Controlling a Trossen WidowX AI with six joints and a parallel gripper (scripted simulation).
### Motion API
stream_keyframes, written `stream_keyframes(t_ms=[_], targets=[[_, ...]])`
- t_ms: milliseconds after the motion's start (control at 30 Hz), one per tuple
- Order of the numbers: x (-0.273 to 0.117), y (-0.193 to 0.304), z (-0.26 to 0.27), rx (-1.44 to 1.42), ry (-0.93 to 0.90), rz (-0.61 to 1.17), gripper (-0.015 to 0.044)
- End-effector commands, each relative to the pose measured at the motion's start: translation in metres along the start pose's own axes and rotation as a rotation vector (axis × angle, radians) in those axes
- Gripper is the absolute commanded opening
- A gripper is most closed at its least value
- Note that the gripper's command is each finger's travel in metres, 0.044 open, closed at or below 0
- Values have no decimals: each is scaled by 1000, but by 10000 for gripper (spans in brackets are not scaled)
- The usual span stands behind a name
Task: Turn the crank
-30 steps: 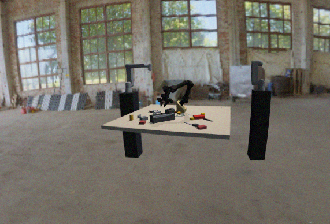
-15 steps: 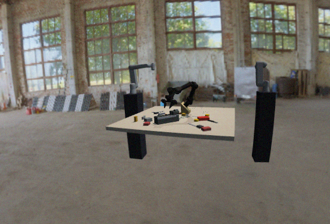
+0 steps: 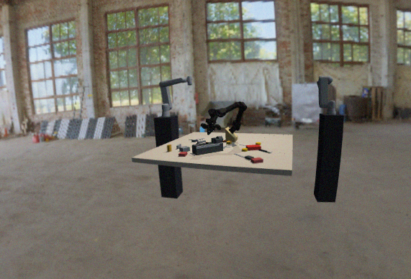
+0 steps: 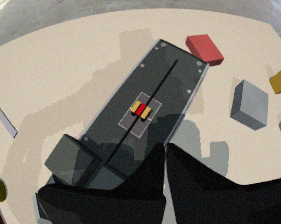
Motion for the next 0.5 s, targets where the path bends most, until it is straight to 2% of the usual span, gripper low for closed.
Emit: stream_keyframes(t_ms=[0,433,467], targets=[[0,0,0,0,1,0,0],[0,0,0,0,0,0,0],[0,0,0,0,0,0,26]])
Point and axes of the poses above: the point midway between the two fingers, 35 mm back from their tips, its own x axis out along the fingers, its own z axis across the jaws, y = z × x, the point moved 2 cm from there along -x, back along the fingers, and after that the axes turned 1 degree about -x, right-handed, at the moved point
